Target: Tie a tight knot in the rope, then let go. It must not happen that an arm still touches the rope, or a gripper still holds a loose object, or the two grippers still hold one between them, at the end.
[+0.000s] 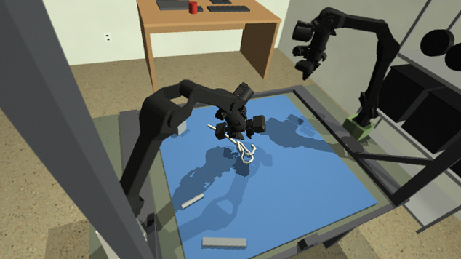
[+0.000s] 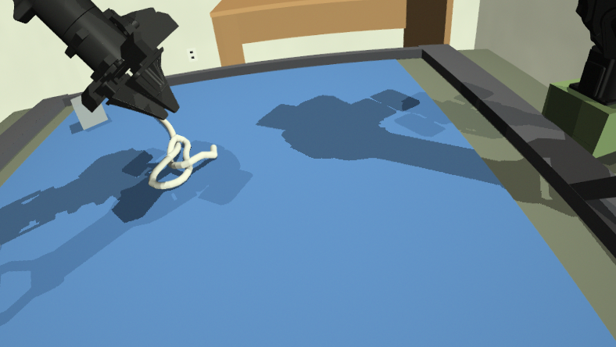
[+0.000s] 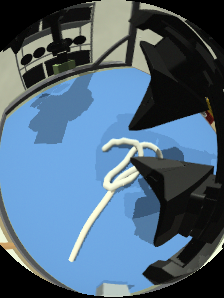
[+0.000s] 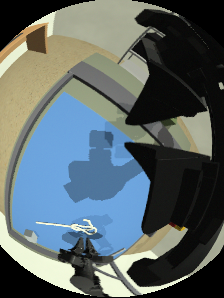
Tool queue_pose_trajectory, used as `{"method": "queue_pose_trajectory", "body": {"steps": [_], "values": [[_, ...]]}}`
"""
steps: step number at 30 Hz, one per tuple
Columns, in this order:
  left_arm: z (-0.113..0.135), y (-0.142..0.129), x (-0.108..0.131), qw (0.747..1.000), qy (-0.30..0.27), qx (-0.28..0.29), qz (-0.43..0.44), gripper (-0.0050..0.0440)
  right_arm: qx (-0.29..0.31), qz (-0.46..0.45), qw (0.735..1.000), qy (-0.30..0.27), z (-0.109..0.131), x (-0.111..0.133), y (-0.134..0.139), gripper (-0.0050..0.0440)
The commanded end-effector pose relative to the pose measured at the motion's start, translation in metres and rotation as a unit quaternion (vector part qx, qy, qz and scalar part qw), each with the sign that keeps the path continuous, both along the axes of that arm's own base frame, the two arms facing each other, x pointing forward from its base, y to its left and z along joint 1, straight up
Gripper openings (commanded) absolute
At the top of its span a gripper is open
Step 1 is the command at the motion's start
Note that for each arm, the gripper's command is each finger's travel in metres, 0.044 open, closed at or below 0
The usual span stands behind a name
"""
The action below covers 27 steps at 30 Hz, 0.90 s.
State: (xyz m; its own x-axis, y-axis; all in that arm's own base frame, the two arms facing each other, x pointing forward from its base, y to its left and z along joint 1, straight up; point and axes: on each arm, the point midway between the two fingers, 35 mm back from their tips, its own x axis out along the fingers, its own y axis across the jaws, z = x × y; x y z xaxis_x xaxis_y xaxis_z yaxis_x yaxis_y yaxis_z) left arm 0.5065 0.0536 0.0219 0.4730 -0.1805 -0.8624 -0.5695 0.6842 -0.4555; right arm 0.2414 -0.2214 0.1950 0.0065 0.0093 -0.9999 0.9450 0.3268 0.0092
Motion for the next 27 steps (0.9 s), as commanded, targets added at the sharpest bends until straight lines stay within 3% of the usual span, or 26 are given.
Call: {"method": "queue_pose_trajectory", "body": {"steps": [1, 10, 21, 27], "values": [[0.004, -0.006, 0.012, 1.0, -0.011, 0.003, 0.001, 0.0125, -0.009, 0.001, 1.0, -0.008, 0.008, -0.001, 0.0, 0.0085], [-0.005, -0.023, 0.03, 1.0, -0.011, 0.003, 0.001, 0.0125, -0.009, 0.001, 1.0, -0.008, 0.008, -0.001, 0.0, 0.0085], [-0.006, -0.024, 0.031, 1.0, -0.011, 0.003, 0.001, 0.0125, -0.009, 0.001, 1.0, -0.008, 0.008, -0.001, 0.0, 0.0085], [-0.028, -0.024, 0.032, 1.0, -0.011, 0.003, 0.001, 0.0125, -0.009, 0.001, 1.0, -0.008, 0.008, -0.001, 0.0, 0.0085]]}}
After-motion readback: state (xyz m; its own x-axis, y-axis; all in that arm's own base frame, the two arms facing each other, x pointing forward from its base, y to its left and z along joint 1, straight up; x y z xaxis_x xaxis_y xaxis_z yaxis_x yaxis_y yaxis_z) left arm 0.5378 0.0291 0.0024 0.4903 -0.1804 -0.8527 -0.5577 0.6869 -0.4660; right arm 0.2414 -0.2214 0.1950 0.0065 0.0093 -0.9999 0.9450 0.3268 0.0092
